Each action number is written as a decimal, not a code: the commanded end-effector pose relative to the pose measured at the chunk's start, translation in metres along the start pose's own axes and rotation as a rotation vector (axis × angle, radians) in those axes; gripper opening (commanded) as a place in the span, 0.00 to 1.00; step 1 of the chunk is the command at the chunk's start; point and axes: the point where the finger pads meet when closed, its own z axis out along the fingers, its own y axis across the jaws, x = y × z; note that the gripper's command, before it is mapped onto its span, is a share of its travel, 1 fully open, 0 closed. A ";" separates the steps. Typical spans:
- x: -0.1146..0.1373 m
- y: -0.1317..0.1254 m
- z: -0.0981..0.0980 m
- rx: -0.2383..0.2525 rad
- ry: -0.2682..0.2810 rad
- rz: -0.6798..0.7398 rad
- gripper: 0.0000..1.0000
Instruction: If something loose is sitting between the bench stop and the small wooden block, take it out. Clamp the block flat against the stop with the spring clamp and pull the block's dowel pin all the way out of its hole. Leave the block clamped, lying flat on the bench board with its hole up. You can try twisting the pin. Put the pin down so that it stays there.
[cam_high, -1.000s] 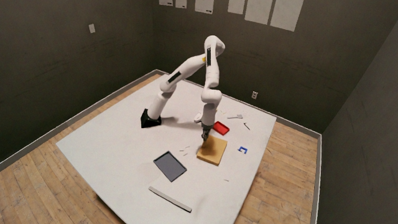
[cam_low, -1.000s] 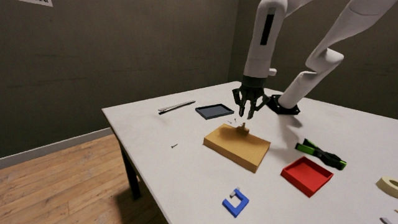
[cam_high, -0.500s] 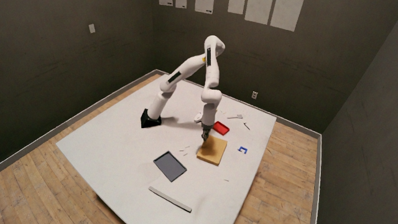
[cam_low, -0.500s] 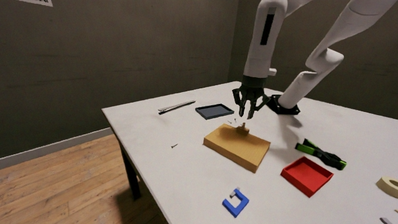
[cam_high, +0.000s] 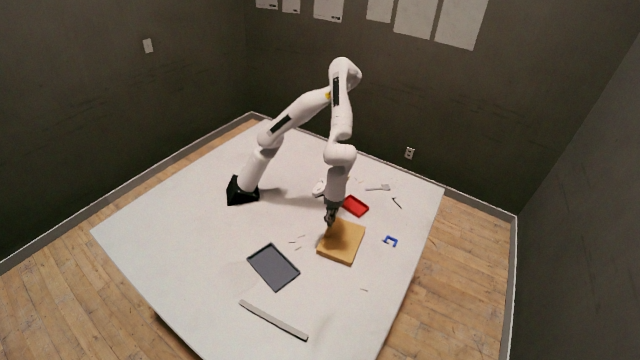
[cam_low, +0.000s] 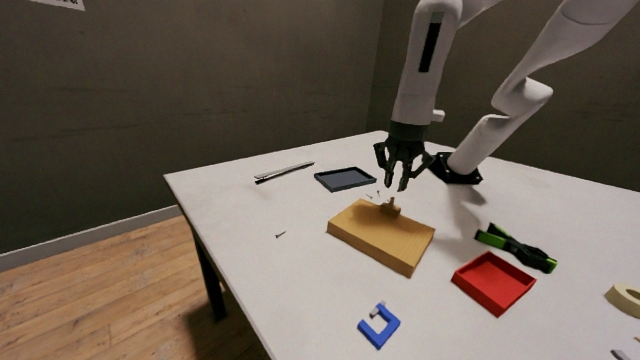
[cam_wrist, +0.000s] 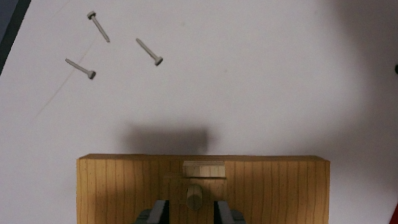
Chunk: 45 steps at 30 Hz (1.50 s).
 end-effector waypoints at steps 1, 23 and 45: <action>-0.002 0.000 -0.003 0.000 -0.003 0.001 0.34; 0.010 0.050 0.008 -0.013 0.007 -0.196 0.34; 0.085 0.190 0.026 -0.016 0.005 -0.975 0.34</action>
